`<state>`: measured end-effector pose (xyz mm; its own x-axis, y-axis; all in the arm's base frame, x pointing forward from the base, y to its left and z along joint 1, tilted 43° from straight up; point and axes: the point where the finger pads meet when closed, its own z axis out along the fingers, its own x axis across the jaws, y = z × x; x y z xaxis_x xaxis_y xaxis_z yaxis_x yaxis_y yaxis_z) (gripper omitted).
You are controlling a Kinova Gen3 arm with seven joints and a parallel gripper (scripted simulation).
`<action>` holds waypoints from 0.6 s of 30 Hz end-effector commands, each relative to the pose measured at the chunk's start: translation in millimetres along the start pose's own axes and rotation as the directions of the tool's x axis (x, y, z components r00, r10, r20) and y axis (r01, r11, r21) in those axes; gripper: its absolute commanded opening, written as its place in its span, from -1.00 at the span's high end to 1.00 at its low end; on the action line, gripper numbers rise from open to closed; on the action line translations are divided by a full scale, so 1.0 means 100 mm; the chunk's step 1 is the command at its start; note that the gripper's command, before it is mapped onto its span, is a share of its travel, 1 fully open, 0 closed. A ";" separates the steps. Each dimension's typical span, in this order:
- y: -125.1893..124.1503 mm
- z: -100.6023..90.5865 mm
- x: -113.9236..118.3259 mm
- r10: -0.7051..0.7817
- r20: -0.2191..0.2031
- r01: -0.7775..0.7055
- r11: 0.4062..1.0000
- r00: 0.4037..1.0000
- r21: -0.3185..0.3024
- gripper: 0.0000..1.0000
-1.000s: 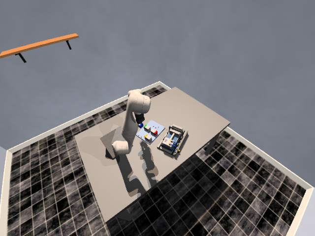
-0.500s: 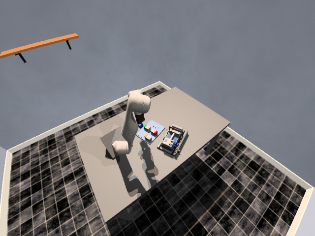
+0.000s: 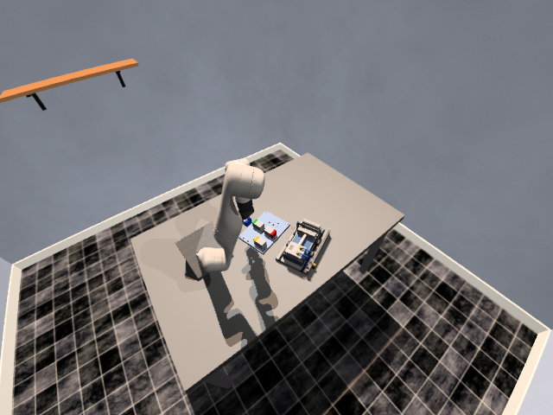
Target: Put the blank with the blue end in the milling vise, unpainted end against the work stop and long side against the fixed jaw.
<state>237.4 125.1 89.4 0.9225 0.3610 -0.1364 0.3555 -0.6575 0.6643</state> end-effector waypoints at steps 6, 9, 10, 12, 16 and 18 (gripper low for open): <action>0.00 0.01 0.00 0.000 -0.001 0.000 1.000 1.000 0.000 1.00; 0.00 0.01 0.00 0.000 -0.001 0.000 1.000 1.000 0.000 1.00; 0.00 0.02 0.00 0.000 -0.001 0.000 1.000 1.000 0.000 1.00; 0.00 0.02 0.00 0.000 0.000 0.000 1.000 1.000 0.000 1.00; 0.00 0.02 0.00 0.000 -0.001 0.000 1.000 1.000 0.000 1.00; 0.00 0.02 0.00 0.000 -0.001 0.000 1.000 1.000 0.000 1.00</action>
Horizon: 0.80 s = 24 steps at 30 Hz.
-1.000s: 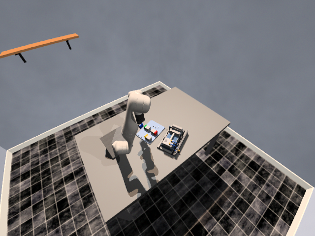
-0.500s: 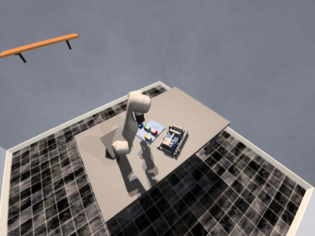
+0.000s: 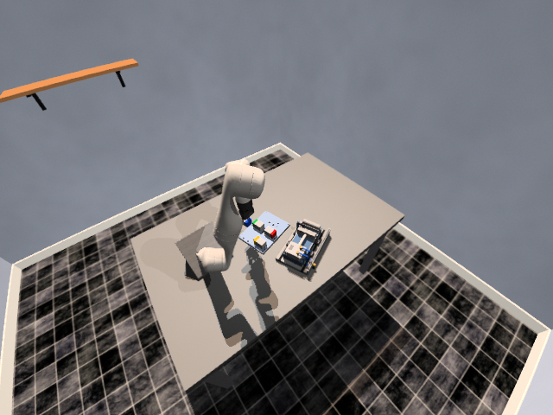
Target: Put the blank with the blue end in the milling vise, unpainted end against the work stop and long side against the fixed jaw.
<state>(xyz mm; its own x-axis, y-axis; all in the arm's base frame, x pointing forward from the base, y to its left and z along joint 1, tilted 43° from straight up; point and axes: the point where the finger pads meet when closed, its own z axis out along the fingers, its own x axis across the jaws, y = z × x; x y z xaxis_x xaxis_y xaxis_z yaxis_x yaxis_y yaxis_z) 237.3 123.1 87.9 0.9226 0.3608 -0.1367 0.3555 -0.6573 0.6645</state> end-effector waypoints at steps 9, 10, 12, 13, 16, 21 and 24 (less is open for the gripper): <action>0.00 0.00 0.00 0.000 -0.001 0.000 1.000 1.000 0.000 1.00; 0.00 0.01 0.00 0.000 -0.001 0.000 1.000 1.000 0.000 1.00; 0.00 0.01 0.00 0.000 -0.001 0.000 1.000 1.000 0.000 1.00; 0.00 0.01 0.00 0.000 -0.001 0.000 1.000 1.000 0.000 1.00; 0.00 0.01 0.00 -0.026 -0.001 0.026 1.000 1.000 0.001 1.00; 0.00 0.01 0.00 -0.069 -0.001 0.069 0.998 0.998 0.000 1.00; 0.00 0.02 0.00 -0.095 -0.001 0.095 0.995 0.995 0.000 1.00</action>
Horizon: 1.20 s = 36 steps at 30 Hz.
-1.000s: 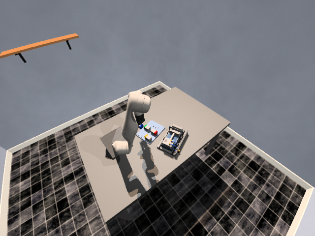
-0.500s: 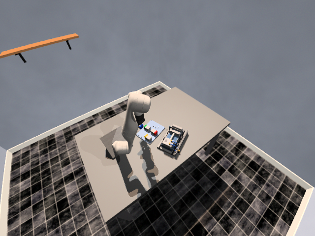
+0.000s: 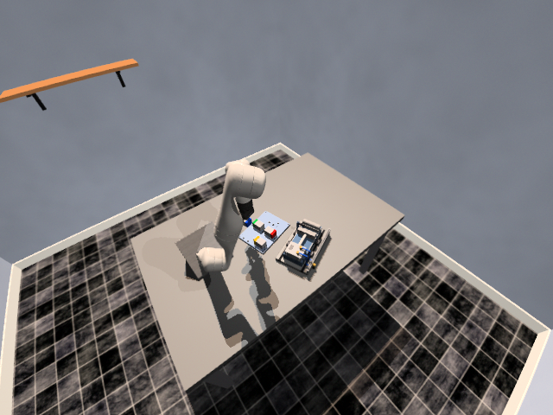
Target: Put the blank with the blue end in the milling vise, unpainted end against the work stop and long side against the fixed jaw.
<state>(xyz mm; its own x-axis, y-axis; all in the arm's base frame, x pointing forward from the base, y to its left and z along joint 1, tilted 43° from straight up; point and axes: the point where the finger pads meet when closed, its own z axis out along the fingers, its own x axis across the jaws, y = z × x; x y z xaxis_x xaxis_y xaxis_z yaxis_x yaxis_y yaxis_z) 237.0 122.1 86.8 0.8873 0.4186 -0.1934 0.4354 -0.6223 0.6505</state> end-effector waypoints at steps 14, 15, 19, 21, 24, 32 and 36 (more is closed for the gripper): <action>0.23 0.01 0.14 -0.042 0.000 0.042 0.999 0.999 0.001 1.00; 0.26 0.01 0.16 -0.042 0.000 0.042 0.999 0.999 0.001 1.00; 0.37 0.01 0.22 -0.041 0.001 0.041 0.999 0.999 0.001 1.00; 0.43 0.01 0.26 -0.041 0.001 0.041 0.999 0.999 0.001 1.00; 0.44 0.01 0.26 -0.049 -0.001 0.049 0.999 0.999 -0.004 1.00; 0.67 0.02 0.40 -0.045 0.000 0.045 0.999 0.999 -0.001 1.00; 0.78 0.02 0.47 -0.042 0.001 0.042 0.999 0.999 0.000 1.00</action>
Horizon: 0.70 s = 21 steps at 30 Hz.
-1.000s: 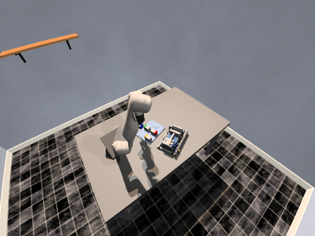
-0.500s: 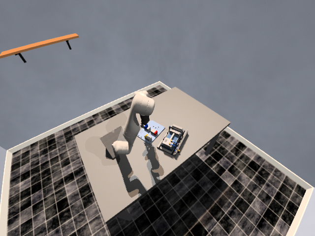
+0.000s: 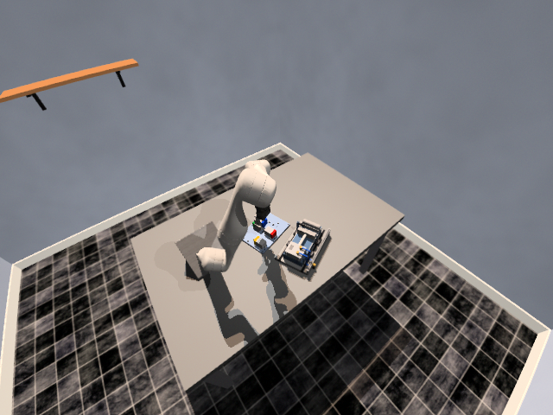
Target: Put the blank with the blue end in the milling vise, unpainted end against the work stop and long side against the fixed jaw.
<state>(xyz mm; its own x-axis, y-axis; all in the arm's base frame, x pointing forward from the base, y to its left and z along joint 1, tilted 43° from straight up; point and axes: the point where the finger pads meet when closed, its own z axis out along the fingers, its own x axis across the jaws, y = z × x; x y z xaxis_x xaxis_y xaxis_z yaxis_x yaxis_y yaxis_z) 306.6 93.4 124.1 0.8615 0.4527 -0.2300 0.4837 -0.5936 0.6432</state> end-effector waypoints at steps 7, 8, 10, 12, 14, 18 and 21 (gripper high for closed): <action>0.19 0.00 0.10 0.008 -0.001 -0.008 1.000 1.000 0.004 1.00; 0.22 0.00 0.12 0.009 -0.001 -0.009 1.000 1.000 0.004 1.00; 0.28 0.00 0.15 0.010 -0.001 -0.010 1.000 1.000 0.005 1.00; 0.33 0.01 0.18 0.011 0.000 -0.011 1.000 1.000 0.005 1.00; 0.39 0.01 0.21 0.012 0.000 -0.012 1.000 1.000 0.006 1.00; 0.51 0.01 0.27 0.014 0.000 -0.014 1.000 1.000 0.007 1.00; 0.54 0.01 0.29 0.015 0.001 -0.015 1.000 1.000 0.007 1.00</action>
<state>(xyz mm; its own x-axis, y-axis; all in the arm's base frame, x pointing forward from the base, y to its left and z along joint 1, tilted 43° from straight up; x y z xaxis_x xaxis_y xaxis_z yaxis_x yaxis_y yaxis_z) 355.6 74.2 150.6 0.8650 0.4485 -0.2249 0.4778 -0.5992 0.6424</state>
